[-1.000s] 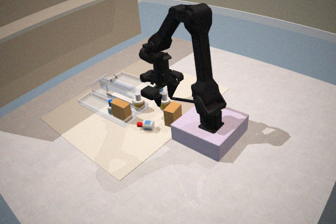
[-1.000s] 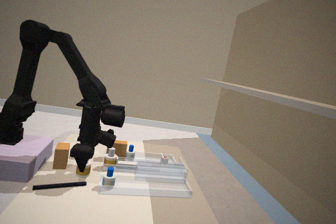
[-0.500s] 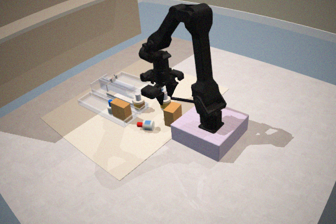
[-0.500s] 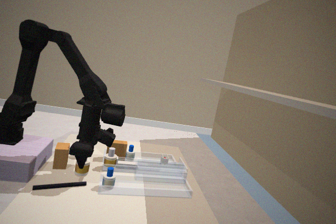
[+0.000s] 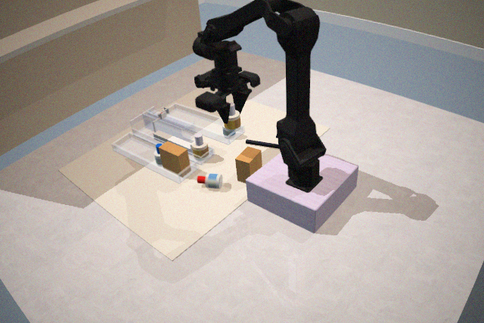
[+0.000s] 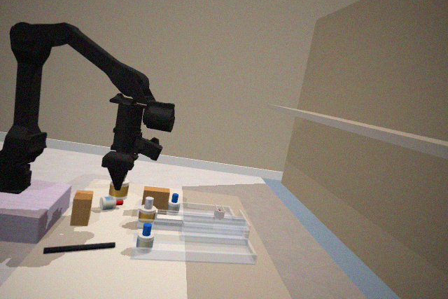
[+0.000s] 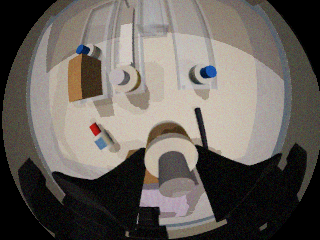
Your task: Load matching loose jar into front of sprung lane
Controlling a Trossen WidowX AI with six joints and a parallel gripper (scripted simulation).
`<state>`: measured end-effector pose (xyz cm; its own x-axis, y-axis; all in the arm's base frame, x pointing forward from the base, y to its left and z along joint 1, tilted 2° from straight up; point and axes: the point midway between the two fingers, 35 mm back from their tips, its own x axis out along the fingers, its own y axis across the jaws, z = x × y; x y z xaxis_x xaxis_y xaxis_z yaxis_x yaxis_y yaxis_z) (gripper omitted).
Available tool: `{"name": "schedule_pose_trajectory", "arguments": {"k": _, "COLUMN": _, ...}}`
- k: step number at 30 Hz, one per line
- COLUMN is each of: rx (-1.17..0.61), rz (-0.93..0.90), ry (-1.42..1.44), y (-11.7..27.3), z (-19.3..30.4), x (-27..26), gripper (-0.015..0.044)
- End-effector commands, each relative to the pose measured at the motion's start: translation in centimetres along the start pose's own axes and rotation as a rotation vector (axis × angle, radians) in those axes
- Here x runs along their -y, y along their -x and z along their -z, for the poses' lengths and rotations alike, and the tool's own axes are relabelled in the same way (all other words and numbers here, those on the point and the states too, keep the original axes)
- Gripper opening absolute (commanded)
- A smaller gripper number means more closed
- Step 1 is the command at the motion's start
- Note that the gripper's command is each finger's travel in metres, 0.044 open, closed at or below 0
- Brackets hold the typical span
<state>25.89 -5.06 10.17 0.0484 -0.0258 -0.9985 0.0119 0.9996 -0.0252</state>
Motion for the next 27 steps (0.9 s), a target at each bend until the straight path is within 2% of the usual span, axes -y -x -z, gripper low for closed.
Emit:
{"name": "schedule_pose_trajectory", "arguments": {"k": 1, "rx": 0.004, "rz": 0.003, "ry": -0.002, "y": 1.3, "z": 0.1, "x": -0.1, "gripper": 0.0000}}
{"name": "schedule_pose_trajectory", "arguments": {"k": 17, "rx": 0.005, "rz": -0.001, "ry": 0.060, "y": -3.8, "z": -2.5, "x": -5.6, "gripper": 0.0000}}
{"name": "schedule_pose_trajectory", "arguments": {"k": 27, "rx": 0.005, "rz": -0.001, "ry": 0.061, "y": -5.7, "z": -2.6, "x": -5.7, "gripper": 0.0000}}
